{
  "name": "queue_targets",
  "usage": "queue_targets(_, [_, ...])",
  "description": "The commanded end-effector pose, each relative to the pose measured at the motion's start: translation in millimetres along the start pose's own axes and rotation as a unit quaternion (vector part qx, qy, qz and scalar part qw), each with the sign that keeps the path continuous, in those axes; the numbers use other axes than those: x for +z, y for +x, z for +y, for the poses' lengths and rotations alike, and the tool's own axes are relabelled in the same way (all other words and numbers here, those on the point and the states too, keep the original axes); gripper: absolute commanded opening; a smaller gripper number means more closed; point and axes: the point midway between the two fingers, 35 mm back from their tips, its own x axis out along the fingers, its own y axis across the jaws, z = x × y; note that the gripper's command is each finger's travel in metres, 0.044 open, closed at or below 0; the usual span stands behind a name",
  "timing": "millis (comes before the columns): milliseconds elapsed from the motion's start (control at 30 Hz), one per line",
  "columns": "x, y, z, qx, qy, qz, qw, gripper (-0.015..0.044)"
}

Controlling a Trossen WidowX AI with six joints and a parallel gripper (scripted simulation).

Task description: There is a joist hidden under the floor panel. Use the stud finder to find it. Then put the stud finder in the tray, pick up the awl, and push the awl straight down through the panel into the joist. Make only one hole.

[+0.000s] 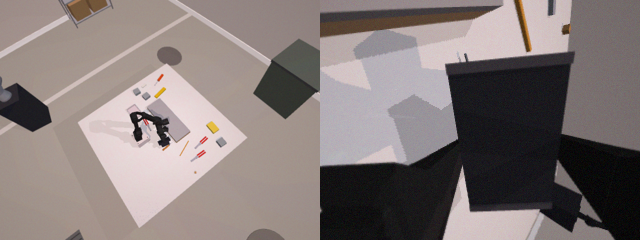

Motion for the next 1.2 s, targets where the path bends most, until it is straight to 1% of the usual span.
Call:
queue_targets(0, [-1,0,0,-0.021,0.002,-0.002,1.0,0.0])
queue_targets(933, [3,18,22,-0.016,-0.001,-0.003,1.0,0.0])
queue_targets(1167, [3,16,20,-0.016,-0.001,-0.003,1.0,0.0184])
